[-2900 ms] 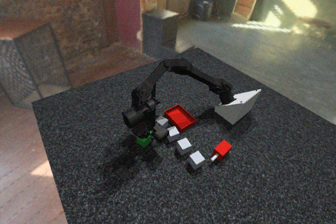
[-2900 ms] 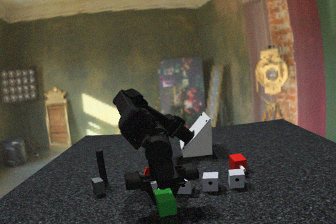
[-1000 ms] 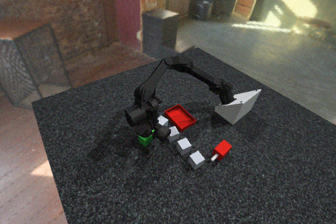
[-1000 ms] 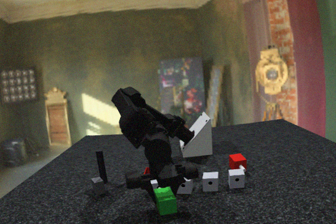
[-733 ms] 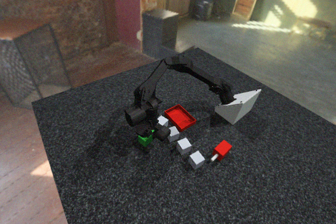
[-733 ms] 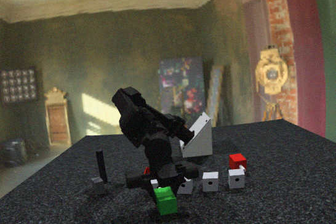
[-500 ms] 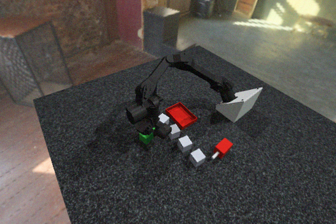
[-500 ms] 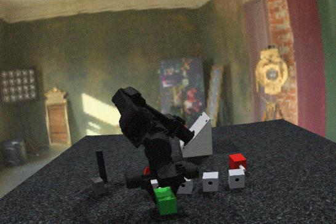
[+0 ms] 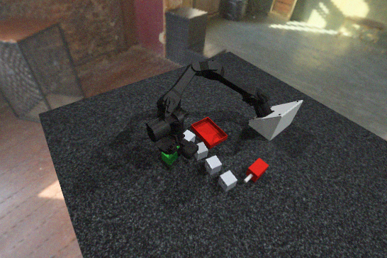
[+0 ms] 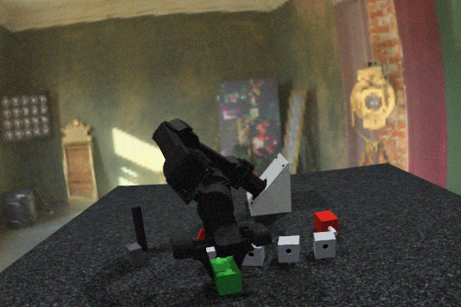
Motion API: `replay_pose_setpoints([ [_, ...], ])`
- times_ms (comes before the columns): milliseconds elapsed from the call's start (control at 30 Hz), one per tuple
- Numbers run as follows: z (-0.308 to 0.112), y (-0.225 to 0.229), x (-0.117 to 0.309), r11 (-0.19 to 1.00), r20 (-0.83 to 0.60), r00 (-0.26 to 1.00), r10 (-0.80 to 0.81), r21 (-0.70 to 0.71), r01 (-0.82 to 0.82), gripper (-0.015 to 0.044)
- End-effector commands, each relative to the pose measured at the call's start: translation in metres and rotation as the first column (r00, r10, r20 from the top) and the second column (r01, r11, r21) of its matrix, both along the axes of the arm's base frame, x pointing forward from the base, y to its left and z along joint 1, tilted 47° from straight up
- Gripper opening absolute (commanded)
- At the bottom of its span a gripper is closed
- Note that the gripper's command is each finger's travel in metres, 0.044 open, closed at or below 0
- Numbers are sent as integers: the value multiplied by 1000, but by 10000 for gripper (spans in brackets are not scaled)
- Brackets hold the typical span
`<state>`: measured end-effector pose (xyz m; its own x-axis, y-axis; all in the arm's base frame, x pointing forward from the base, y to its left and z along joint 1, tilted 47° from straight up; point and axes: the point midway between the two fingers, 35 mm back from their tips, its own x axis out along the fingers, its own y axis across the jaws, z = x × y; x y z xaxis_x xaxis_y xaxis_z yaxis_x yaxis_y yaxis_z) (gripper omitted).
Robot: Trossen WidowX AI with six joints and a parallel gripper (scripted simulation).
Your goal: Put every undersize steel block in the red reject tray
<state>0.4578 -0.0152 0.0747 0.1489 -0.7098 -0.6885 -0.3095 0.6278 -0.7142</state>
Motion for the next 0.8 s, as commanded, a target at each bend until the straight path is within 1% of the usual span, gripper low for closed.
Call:
replay_pose_setpoints([
  [0, 5, 6, 1, 1000, 10, 1000, 12, 2, -12, 0],
  [767, 4, 8, 3, 1000, 10, 1000, 12, 2, -13, 0],
])
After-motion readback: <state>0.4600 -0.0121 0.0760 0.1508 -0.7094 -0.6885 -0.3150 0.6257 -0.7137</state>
